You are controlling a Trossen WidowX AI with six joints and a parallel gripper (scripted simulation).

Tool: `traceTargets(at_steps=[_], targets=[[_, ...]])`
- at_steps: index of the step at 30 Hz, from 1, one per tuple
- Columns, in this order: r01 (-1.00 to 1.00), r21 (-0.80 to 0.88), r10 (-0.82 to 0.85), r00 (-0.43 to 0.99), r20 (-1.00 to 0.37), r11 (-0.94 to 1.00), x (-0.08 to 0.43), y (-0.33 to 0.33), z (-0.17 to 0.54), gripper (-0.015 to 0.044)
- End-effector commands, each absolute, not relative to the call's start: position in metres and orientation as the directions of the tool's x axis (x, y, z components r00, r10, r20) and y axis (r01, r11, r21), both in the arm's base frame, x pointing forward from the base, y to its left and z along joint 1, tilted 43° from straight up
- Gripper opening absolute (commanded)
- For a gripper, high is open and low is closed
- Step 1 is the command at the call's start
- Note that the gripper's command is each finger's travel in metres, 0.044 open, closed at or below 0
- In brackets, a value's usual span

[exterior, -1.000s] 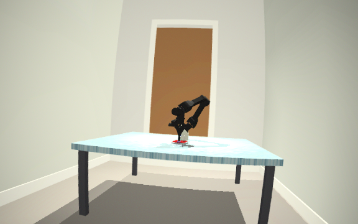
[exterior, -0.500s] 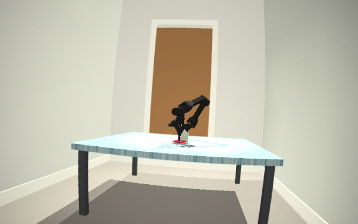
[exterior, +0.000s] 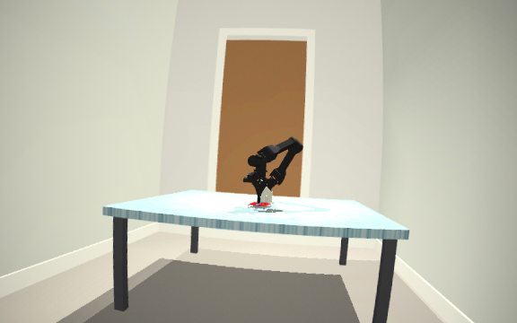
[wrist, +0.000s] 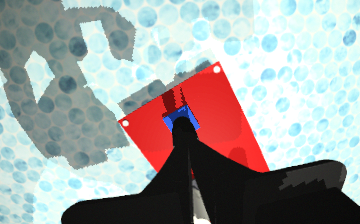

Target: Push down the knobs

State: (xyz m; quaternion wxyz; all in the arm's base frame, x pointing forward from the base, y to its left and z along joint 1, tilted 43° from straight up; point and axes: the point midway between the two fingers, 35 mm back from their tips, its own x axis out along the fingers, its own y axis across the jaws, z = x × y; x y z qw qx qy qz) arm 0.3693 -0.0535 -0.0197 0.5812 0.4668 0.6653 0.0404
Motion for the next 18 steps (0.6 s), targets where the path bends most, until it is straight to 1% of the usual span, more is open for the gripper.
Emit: traceTargets(at_steps=[1,18], targets=[[0.550,0.598,0.677,0.078,-0.731,0.583,0.373,-0.040,-0.031,0.0000],[0.550,0.598,0.677,0.078,-0.732,0.583,0.371,-0.059,-0.011,0.0000]])
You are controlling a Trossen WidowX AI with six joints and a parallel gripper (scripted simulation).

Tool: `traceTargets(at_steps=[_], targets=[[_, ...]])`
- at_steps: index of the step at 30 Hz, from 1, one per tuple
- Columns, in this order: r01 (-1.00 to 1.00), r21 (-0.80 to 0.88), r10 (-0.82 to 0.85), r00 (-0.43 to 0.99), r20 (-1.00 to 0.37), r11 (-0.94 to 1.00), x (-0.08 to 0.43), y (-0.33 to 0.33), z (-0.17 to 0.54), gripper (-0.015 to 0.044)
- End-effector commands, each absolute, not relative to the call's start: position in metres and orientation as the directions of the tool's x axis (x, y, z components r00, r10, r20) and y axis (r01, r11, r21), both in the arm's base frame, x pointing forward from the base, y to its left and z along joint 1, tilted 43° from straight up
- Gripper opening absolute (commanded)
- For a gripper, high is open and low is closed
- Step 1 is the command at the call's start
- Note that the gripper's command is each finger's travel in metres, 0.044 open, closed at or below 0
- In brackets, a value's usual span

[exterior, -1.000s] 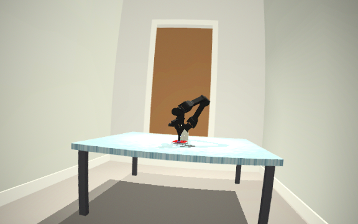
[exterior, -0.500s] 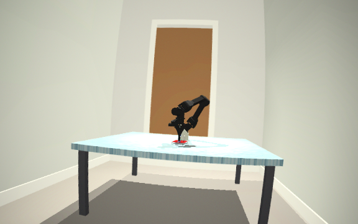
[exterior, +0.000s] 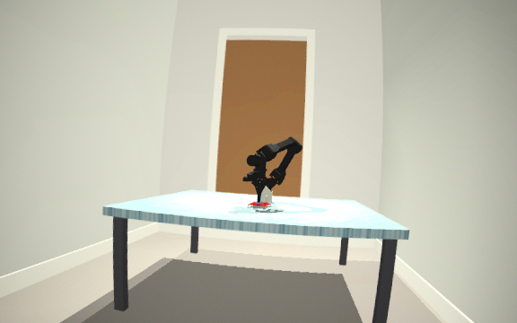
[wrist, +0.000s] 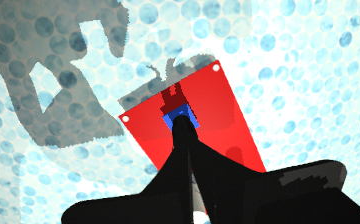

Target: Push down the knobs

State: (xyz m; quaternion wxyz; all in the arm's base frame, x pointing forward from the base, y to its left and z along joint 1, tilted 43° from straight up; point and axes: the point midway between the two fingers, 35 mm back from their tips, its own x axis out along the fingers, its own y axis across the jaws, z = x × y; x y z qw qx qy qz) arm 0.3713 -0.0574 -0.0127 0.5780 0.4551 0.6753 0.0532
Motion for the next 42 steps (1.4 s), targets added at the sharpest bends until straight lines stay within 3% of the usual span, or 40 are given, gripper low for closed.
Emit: traceTargets(at_steps=[1,8,17,25,33,42], targets=[[0.550,0.598,0.677,0.078,-0.732,0.583,0.371,-0.060,-0.010,0.0000],[0.550,0.598,0.677,0.078,-0.732,0.583,0.370,-0.067,-0.002,0.0000],[0.555,0.598,0.680,0.076,-0.729,0.579,0.367,-0.064,-0.005,0.0236],[0.558,0.588,0.670,0.074,-0.738,0.586,0.275,-0.076,0.013,0.0440],[0.556,0.592,0.677,0.070,-0.733,0.583,0.181,-0.056,0.021,0.0440],[0.556,0.592,0.677,0.070,-0.733,0.583,0.179,-0.055,0.021,0.0440]])
